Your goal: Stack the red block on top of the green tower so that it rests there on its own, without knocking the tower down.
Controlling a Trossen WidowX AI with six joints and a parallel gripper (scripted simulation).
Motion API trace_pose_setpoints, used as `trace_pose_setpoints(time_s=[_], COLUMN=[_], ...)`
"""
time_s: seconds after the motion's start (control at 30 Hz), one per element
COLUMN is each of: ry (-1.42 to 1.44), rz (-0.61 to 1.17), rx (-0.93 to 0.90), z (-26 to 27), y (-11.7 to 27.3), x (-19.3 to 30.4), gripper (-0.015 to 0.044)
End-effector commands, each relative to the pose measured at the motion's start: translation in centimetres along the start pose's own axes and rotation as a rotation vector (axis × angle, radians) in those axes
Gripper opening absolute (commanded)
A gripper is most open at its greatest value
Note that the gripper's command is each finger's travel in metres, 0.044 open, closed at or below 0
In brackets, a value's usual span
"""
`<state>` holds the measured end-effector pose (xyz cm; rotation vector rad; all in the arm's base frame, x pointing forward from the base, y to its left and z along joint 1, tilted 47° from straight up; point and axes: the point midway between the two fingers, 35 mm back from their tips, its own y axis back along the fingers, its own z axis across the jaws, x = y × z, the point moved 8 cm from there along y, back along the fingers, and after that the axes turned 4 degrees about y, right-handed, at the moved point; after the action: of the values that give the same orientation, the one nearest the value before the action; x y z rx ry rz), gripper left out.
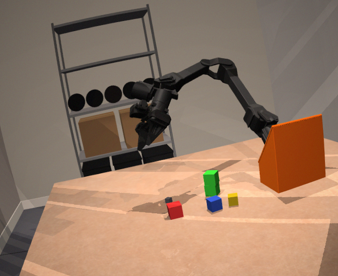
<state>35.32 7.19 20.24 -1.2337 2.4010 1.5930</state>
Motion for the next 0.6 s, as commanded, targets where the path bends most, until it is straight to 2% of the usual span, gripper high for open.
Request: trace_pose_setpoints(time_s=[0.0,0.57], ry=[-0.052,-0.169], rz=[0.120,0.533], rx=[0.002,0.184], z=[1.5,8.3], y=[-1.9,-8.7], x=[0.0,0.9], gripper=[0.0440,0.0440])
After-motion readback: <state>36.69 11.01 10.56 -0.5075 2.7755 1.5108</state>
